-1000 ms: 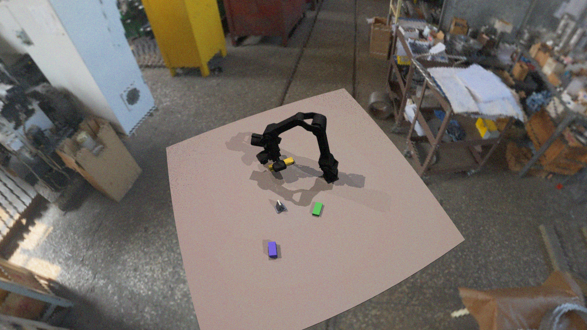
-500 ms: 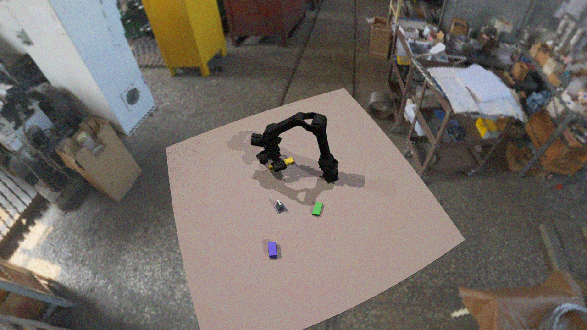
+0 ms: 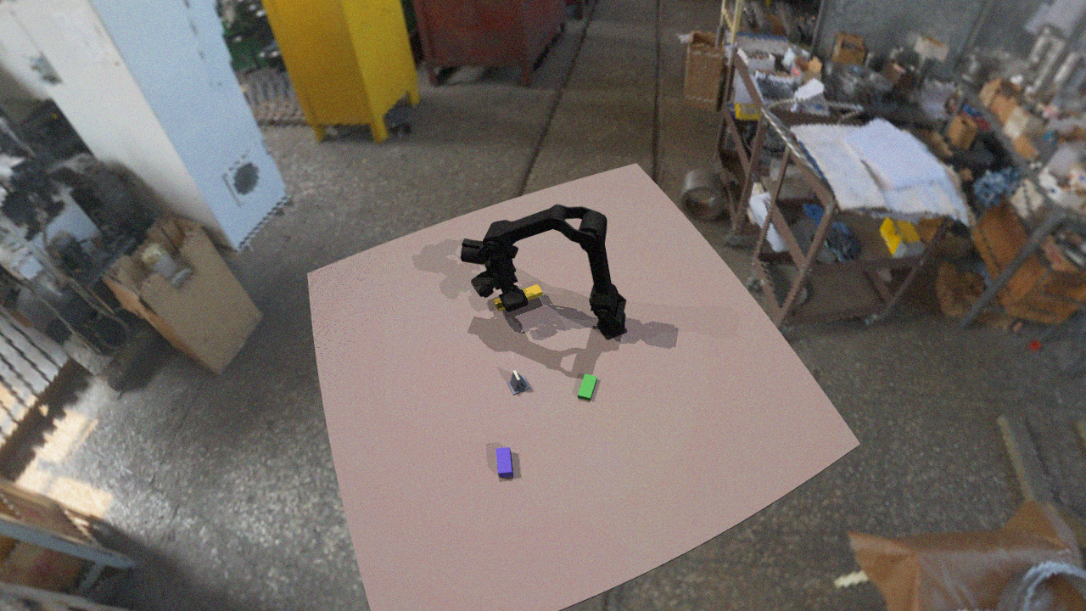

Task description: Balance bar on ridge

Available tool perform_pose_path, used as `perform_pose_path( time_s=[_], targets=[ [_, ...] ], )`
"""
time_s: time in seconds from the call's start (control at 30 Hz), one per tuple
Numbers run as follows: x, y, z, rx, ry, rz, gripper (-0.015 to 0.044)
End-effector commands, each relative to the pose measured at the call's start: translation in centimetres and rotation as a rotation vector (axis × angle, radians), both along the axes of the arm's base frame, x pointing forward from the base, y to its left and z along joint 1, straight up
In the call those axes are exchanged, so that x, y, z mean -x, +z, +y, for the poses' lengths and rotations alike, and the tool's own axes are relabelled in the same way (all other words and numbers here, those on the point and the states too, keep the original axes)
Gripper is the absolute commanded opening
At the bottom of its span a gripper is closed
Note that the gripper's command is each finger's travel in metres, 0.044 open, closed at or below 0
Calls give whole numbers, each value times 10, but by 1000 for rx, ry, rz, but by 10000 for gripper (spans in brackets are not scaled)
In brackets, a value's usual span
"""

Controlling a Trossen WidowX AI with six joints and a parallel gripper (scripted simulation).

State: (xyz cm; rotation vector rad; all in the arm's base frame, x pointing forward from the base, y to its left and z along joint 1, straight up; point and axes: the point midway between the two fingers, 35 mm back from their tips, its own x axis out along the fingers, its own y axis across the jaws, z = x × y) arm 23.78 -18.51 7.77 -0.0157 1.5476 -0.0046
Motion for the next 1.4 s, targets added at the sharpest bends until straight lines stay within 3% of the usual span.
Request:
perform_pose_path(
  time_s=[0.0, 0.8, 1.37],
  targets=[
    [-1, 10, -1, 3, 2, -1, 0],
    [4, 72, 3, 5, 5, 1, 0],
    [-33, 73, 44, 1, 10, -3, 0]
  ],
)
